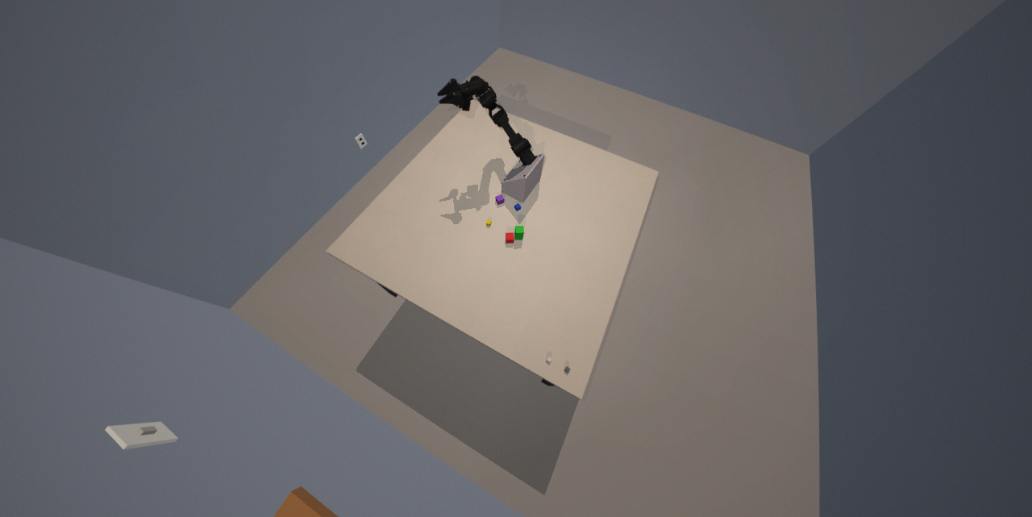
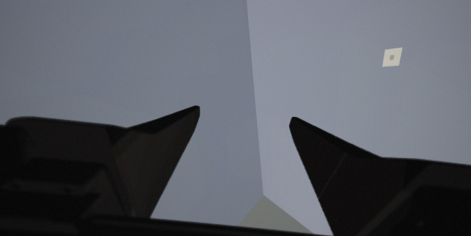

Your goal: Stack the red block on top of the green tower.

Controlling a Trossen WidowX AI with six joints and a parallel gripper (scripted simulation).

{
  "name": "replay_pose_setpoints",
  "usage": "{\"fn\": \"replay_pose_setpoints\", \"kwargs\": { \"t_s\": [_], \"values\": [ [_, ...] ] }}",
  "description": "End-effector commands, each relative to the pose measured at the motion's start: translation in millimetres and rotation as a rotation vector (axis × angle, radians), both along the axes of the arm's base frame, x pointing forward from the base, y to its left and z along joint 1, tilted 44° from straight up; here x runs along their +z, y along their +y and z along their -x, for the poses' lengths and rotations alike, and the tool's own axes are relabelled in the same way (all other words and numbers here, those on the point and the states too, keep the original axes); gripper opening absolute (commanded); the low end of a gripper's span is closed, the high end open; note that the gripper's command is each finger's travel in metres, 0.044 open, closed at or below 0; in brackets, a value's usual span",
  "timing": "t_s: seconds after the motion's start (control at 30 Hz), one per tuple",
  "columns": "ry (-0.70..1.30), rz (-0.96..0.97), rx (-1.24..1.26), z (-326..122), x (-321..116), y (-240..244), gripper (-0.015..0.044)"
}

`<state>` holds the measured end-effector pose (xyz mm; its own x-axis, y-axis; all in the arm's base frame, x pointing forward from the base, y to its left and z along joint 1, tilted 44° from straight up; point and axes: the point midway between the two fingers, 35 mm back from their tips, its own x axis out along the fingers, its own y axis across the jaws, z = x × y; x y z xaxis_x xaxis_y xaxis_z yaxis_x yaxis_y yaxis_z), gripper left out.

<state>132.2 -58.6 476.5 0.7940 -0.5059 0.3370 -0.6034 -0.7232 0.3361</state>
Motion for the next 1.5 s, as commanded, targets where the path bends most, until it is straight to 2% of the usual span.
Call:
{"fn": "replay_pose_setpoints", "kwargs": {
  "t_s": [0.0, 0.03, 0.3, 0.8, 1.1, 1.47],
  "values": [
    [0.001, 0.003, -0.001, -0.4, 0.2, 0.6, 0.0426],
    [0.004, 0.011, -0.003, -1.6, 0.8, 2.3, 0.044],
    [0.101, 0.222, -0.045, -39.6, 9.3, 47.5, 0.044],
    [0.346, 0.637, -0.045, -143.5, -22.8, 137.2, 0.044],
    [0.569, 0.869, 0.001, -202.1, -69.4, 181.2, 0.044],
    [0.899, 1.154, 0.087, -265.8, -160.3, 218.8, 0.044]
  ]
}}
